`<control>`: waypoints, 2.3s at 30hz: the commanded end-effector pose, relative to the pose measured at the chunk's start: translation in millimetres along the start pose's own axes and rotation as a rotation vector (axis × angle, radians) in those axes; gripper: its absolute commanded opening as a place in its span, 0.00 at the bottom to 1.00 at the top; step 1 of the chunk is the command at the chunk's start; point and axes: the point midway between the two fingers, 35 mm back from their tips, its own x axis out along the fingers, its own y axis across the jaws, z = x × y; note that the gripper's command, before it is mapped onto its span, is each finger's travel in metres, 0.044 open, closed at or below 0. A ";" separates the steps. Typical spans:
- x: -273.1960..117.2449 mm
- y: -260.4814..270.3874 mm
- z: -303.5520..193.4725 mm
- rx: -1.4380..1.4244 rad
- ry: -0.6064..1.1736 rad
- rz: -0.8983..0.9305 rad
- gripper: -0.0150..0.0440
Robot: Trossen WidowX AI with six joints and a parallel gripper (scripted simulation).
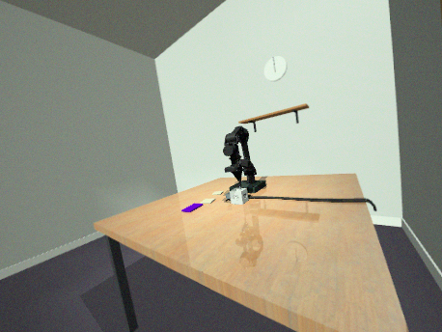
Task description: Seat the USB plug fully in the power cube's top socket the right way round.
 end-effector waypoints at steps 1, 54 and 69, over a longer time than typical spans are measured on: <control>0.9 -0.1 1.1 0.004 -0.008 0.001 0.25; 7.2 -0.2 1.3 0.006 -0.016 0.001 0.25; 9.0 -0.2 1.2 0.006 -0.016 0.001 0.25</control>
